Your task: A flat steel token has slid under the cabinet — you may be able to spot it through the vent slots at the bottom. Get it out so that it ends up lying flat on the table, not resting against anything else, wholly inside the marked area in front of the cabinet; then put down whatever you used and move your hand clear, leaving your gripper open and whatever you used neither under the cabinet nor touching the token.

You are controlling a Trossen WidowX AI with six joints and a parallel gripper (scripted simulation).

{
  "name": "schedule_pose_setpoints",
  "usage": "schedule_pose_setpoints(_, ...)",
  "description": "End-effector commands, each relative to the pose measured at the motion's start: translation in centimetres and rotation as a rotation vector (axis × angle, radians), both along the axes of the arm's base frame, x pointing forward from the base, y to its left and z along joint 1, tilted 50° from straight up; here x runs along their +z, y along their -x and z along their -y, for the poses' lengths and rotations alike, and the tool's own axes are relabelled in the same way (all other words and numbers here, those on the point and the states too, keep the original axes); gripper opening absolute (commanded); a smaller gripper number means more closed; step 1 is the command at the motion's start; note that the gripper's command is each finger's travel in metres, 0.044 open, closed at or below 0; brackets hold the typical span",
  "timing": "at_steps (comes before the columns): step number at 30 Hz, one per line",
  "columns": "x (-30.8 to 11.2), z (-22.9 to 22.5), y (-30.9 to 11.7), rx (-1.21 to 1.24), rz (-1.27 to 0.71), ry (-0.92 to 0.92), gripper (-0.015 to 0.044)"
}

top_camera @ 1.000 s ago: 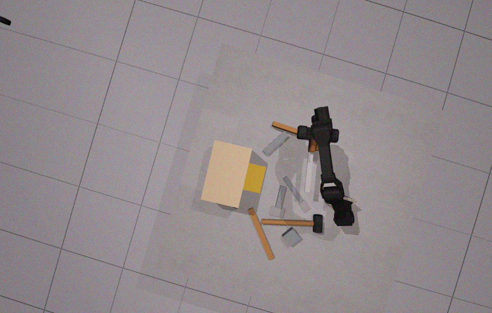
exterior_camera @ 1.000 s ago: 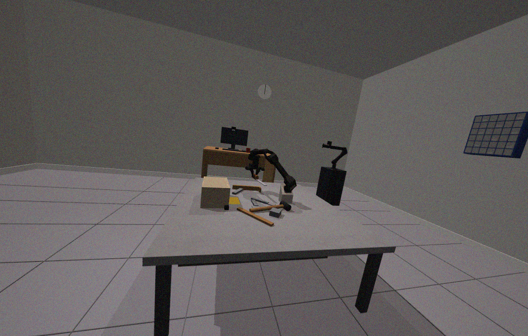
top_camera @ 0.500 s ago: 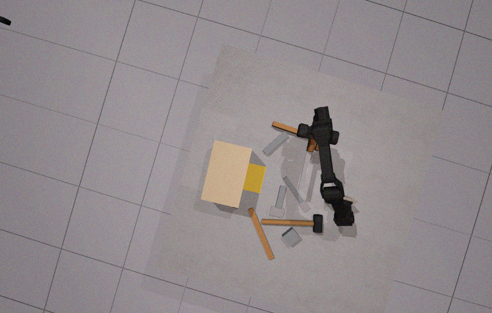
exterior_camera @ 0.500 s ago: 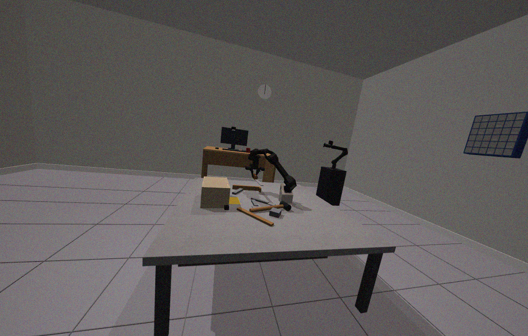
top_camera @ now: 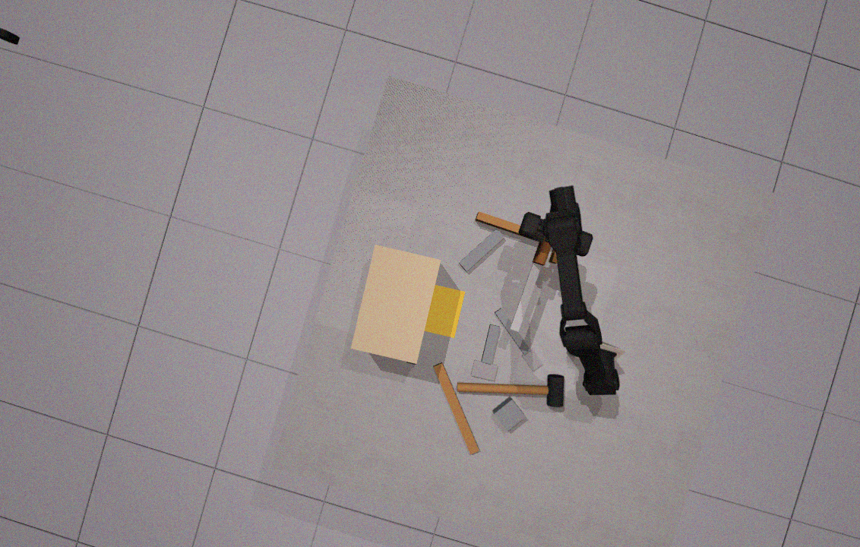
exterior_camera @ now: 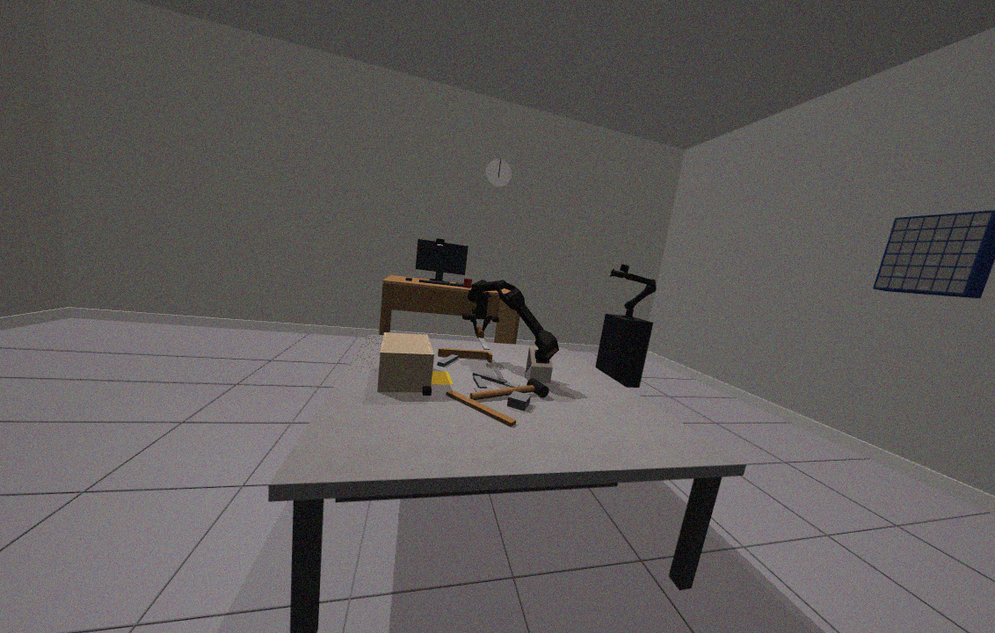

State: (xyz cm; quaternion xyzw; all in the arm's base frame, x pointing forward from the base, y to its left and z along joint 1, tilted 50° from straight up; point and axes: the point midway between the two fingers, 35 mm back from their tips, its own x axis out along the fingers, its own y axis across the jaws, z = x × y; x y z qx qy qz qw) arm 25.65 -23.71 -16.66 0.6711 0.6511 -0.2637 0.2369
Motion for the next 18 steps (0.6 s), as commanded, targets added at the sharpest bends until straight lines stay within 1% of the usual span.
schedule_pose_setpoints(1, 0.29, 0.30, -0.03, -0.029, -0.023, 0.005, 0.0000)
schedule_pose_setpoints(18, 0.29, 0.31, -0.01, -0.119, -0.124, 0.003, 0.0000)
